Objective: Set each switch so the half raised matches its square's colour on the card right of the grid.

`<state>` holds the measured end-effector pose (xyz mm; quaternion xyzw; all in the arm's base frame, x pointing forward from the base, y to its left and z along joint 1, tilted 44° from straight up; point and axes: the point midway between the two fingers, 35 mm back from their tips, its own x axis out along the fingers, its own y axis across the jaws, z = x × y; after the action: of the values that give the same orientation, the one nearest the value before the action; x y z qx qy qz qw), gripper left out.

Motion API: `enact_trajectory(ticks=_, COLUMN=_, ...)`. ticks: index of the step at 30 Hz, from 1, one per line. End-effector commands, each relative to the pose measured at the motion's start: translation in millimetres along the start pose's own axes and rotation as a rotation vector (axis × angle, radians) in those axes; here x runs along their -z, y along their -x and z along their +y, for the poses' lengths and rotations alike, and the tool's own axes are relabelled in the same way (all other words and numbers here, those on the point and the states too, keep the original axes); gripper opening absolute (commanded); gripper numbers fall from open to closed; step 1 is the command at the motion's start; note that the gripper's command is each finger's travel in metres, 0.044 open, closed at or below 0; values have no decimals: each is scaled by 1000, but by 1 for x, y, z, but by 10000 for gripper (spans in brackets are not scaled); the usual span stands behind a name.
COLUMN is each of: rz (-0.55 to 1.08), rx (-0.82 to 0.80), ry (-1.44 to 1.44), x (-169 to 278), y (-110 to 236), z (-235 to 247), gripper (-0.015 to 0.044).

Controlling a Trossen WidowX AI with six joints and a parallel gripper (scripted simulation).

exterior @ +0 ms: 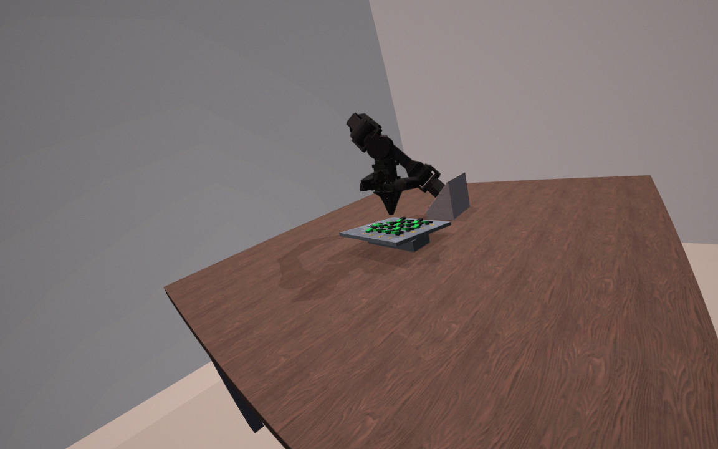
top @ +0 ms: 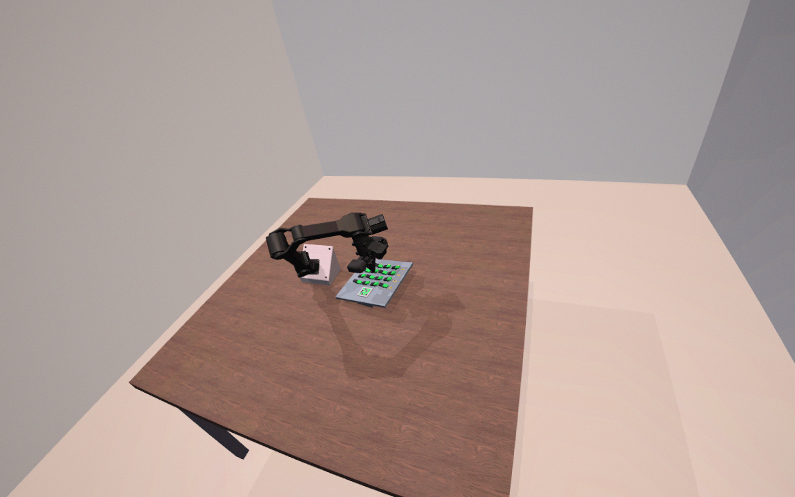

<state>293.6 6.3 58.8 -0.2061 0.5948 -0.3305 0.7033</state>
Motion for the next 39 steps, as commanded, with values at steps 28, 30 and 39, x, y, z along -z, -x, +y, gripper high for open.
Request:
enact_trajectory(ticks=28, rz=-22, rx=-3, ry=-2, x=40, y=-10, z=1, gripper=0)
enact_trajectory(ticks=30, rz=-22, rx=-3, ry=-2, x=40, y=-11, z=1, gripper=0)
enact_trajectory(ticks=39, rz=-22, rx=-3, ry=-2, x=40, y=-21, z=1, gripper=0)
